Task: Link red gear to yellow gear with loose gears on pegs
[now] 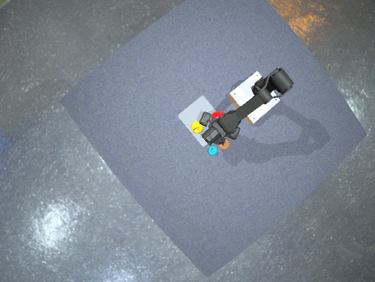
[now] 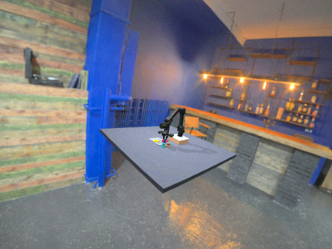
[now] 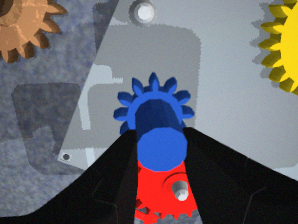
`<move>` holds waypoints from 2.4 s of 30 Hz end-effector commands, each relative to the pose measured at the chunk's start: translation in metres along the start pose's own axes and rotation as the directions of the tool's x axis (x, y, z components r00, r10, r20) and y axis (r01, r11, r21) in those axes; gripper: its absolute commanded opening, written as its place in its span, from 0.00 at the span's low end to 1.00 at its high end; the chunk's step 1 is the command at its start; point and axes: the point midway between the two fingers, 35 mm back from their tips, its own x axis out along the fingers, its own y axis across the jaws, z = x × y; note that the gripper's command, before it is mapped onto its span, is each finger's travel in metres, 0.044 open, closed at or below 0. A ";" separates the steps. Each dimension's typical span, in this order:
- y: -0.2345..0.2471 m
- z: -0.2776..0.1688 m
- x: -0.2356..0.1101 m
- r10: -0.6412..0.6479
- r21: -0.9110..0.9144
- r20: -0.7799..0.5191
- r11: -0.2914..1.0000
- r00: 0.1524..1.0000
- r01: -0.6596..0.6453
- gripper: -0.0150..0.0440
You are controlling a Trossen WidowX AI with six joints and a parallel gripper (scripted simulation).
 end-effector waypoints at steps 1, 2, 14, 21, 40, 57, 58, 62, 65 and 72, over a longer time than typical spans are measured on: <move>0.000 0.000 0.001 0.001 0.099 0.001 0.995 1.000 -0.001 0.25; 0.000 0.000 0.001 0.001 0.126 0.001 0.992 1.000 -0.001 0.25; -0.001 0.002 -0.016 0.001 -0.023 0.001 1.000 1.000 -0.001 0.49; 0.000 0.001 -0.048 0.001 -0.092 0.001 0.996 1.000 -0.001 0.49; 0.074 0.063 -0.040 0.007 0.655 0.005 0.755 1.000 -0.009 1.00; 0.074 0.063 -0.013 0.007 0.655 0.005 0.755 1.000 -0.009 1.00; 0.074 0.063 -0.012 0.007 0.655 0.005 0.755 1.000 -0.009 1.00; 0.075 0.063 -0.005 0.007 0.655 0.005 0.755 1.000 -0.009 1.00; 0.075 0.062 0.000 0.007 0.655 0.005 0.755 1.000 -0.009 1.00; 0.075 0.062 0.010 0.007 0.655 0.005 0.755 1.000 -0.009 1.00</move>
